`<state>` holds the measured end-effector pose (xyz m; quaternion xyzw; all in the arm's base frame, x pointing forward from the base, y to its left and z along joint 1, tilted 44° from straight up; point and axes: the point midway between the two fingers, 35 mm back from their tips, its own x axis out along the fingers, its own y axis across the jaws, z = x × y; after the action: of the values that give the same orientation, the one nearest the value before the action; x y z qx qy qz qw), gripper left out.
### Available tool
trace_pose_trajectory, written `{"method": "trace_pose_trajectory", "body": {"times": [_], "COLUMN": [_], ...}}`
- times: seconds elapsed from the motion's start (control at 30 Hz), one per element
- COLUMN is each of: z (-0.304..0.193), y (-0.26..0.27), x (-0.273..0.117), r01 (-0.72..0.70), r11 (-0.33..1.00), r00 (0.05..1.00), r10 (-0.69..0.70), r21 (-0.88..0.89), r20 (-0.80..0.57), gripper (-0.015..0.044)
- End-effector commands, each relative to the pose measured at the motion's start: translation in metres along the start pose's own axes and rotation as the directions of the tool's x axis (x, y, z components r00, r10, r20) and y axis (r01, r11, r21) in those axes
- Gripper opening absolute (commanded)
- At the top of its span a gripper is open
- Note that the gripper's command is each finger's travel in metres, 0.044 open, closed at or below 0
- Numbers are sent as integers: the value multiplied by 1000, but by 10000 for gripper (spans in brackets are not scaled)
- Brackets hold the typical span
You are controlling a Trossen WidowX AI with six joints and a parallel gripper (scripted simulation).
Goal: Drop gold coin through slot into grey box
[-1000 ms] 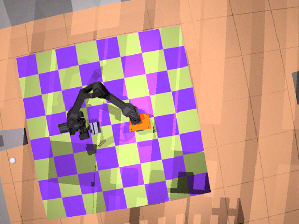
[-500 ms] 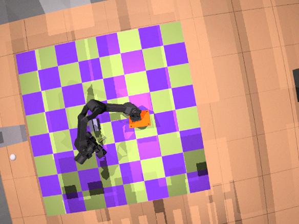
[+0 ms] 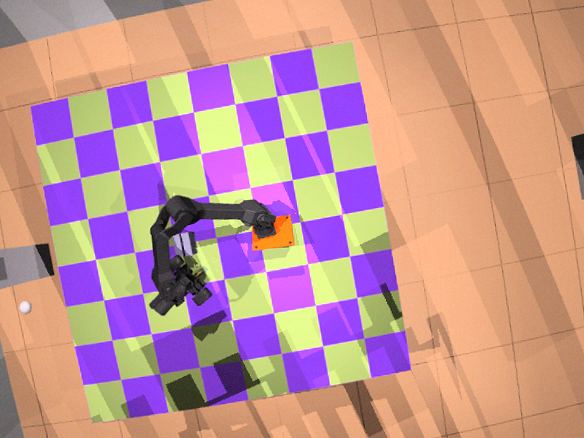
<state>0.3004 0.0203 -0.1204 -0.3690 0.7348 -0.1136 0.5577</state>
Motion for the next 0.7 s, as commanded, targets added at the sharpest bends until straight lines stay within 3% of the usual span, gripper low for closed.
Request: {"method": "trace_pose_trajectory", "body": {"times": [0.0, 0.67], "z": [-1, -1], "y": [0, 0], "x": [7, 37], "r01": [4, 6], "r11": [1000, 1000], "r00": [1000, 1000], "r10": [-4, -6], "r21": [-6, -8], "r20": [-3, -3], "gripper": [161, 161]}}
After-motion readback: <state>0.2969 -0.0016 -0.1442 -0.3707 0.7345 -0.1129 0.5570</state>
